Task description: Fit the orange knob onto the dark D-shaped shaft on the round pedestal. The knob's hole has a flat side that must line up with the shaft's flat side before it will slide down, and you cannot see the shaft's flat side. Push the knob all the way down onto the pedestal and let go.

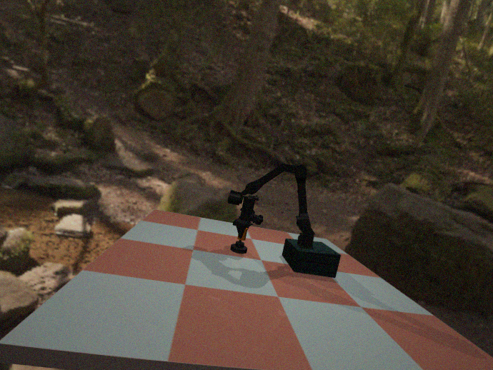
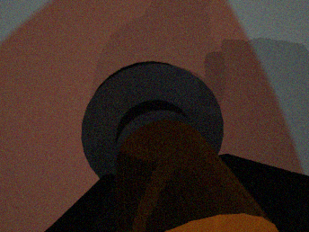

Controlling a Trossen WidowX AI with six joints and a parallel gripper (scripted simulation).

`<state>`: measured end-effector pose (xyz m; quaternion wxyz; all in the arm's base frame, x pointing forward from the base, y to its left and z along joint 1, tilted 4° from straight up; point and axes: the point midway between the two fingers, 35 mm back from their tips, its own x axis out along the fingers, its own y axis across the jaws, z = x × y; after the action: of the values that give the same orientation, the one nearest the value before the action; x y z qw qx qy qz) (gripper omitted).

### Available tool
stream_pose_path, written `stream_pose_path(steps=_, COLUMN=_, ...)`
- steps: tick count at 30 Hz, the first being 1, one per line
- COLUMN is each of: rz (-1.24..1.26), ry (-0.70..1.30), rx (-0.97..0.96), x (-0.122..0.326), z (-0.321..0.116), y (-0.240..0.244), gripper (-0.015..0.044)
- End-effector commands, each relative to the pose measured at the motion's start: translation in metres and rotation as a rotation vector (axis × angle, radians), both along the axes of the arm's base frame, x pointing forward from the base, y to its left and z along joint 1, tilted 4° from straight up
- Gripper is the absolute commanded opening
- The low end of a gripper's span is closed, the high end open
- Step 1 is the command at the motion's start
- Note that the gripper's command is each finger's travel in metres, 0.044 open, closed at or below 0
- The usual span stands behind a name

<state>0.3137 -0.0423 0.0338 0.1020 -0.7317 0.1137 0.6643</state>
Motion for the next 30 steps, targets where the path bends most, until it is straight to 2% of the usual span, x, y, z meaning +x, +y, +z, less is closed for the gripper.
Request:
stream_pose_path(steps=1, rz=-0.005, ry=-0.009, rx=0.002, x=0.0031, z=0.0043, y=0.0001, gripper=0.0000)
stream_pose_path(steps=6, rz=-0.177, ry=-0.014, rx=0.019, x=0.0038, z=0.0054, y=0.0000, gripper=0.0000)
stream_pose_path(steps=30, rz=-1.783, ry=-0.061, rx=0.173, x=0.0085, z=0.0061, y=-0.0006, gripper=0.0000)
